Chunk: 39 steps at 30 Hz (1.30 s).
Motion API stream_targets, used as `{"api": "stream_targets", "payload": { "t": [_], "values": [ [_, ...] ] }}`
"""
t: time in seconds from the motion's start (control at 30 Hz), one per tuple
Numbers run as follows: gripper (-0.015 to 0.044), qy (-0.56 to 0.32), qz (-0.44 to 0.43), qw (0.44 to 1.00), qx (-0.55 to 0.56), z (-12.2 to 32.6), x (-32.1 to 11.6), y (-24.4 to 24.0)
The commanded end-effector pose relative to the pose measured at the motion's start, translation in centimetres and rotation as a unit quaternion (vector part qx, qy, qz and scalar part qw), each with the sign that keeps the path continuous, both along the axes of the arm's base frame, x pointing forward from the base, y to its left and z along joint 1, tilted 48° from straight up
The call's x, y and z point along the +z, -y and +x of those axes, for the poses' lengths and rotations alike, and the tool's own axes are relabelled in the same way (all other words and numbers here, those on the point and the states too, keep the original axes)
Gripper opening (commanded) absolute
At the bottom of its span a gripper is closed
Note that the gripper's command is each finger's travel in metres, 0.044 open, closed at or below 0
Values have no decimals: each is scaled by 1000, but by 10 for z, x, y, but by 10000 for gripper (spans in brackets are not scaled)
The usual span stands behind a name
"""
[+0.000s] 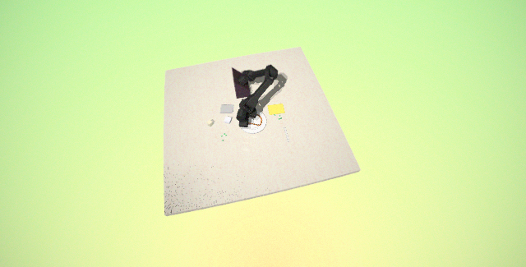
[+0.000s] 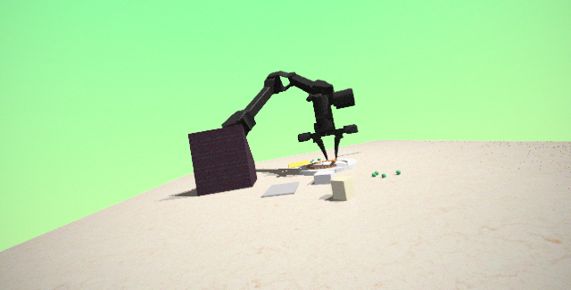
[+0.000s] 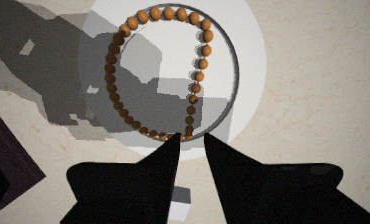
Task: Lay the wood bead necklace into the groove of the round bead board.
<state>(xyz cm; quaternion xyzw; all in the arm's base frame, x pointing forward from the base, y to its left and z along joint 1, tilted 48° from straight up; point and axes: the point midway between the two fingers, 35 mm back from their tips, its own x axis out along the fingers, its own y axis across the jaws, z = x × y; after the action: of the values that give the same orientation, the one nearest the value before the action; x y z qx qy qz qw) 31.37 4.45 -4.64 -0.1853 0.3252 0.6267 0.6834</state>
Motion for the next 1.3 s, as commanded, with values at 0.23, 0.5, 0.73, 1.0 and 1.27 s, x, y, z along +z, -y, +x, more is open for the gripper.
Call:
{"api": "stream_targets", "payload": {
  "t": [0.23, 0.5, 0.73, 1.0, 1.27],
  "values": [
    [120, -4, 3, 1000, -3, -2, -12, -14],
    [0, -2, 1, 1000, 1, -2, -11, -13],
    [0, -2, 1, 1000, 1, -2, -11, -13],
    [0, -2, 1, 1000, 1, -2, -11, -13],
    [0, -2, 1, 1000, 1, -2, -11, -13]
  ]
}}
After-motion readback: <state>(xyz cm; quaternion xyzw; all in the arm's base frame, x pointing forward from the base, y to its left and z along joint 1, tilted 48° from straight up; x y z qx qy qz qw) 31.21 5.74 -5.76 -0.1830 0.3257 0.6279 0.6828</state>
